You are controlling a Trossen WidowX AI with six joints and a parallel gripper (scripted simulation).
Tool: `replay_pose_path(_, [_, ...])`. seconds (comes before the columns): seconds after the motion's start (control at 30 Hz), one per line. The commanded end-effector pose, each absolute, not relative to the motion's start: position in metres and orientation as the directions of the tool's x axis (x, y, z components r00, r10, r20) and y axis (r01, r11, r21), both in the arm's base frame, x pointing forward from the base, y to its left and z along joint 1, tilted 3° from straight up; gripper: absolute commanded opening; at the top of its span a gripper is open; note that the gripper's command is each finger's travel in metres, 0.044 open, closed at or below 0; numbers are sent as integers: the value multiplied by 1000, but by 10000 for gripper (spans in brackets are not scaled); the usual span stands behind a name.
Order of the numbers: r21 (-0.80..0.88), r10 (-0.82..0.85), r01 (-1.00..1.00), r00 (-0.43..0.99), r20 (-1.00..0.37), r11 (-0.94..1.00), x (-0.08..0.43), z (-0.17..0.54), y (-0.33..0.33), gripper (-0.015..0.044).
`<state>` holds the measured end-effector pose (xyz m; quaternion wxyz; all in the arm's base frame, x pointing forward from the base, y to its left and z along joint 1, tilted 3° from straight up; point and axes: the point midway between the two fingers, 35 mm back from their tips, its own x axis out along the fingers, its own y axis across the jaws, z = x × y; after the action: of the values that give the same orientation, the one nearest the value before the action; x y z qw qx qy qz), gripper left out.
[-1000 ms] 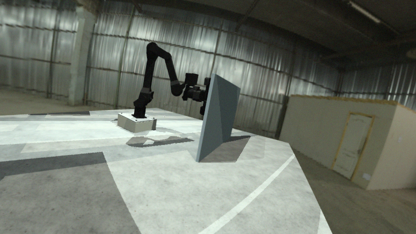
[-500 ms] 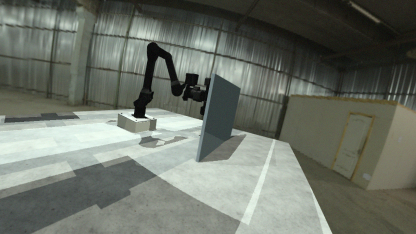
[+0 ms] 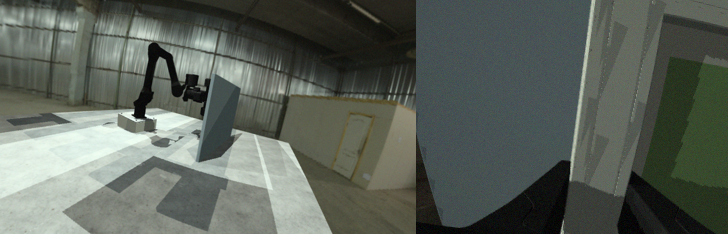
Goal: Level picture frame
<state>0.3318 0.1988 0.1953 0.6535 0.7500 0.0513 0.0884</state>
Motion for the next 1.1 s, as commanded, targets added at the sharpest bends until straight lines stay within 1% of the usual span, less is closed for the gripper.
replay_pose_path(0.0, [988, 190, -45, 979, 73, -149, 332, 196, 198, 0])
replay_pose_path(0.73, [990, 191, -41, 979, 67, -136, 332, 194, 199, 0])
replay_pose_path(0.83, [995, 191, -51, 979, 67, -85, 332, 194, 199, 0])
replay_pose_path(1.07, [996, 190, -55, 979, 67, -65, 332, 194, 199, 0])
